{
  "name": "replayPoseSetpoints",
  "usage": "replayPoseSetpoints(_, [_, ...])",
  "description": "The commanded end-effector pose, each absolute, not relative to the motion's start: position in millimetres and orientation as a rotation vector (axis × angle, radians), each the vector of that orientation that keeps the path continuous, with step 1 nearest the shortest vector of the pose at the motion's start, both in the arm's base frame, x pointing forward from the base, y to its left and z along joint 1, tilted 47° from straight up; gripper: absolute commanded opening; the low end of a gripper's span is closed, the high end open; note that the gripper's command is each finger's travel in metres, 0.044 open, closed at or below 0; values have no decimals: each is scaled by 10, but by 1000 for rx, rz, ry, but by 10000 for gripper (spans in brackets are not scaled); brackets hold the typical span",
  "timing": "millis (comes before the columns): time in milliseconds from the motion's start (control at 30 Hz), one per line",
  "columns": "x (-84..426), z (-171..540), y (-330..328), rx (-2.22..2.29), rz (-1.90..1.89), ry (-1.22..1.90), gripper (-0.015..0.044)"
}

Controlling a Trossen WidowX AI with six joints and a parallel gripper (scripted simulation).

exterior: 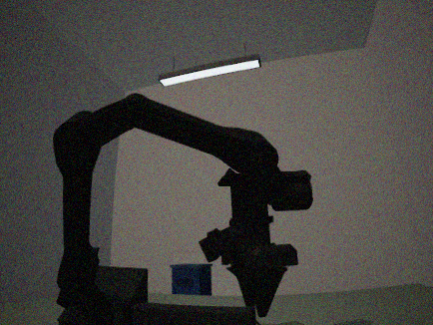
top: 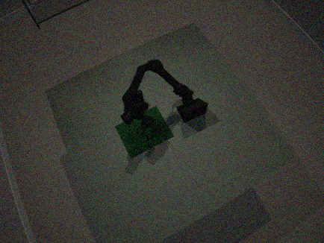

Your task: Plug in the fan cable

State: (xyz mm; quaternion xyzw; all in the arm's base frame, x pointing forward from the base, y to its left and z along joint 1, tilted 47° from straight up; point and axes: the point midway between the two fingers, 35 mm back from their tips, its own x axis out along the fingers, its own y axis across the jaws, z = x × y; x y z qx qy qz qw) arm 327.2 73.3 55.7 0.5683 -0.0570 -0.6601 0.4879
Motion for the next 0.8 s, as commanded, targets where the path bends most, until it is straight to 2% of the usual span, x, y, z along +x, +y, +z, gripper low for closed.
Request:
replayPoseSetpoints(0, [3533,496,884,1380,-1608,-141,260])
replayPoseSetpoints(300, [4098,236,1159,1369,-1610,-142,260])
replayPoseSetpoints(767, [4108,229,1164,1369,-1610,-142,260])
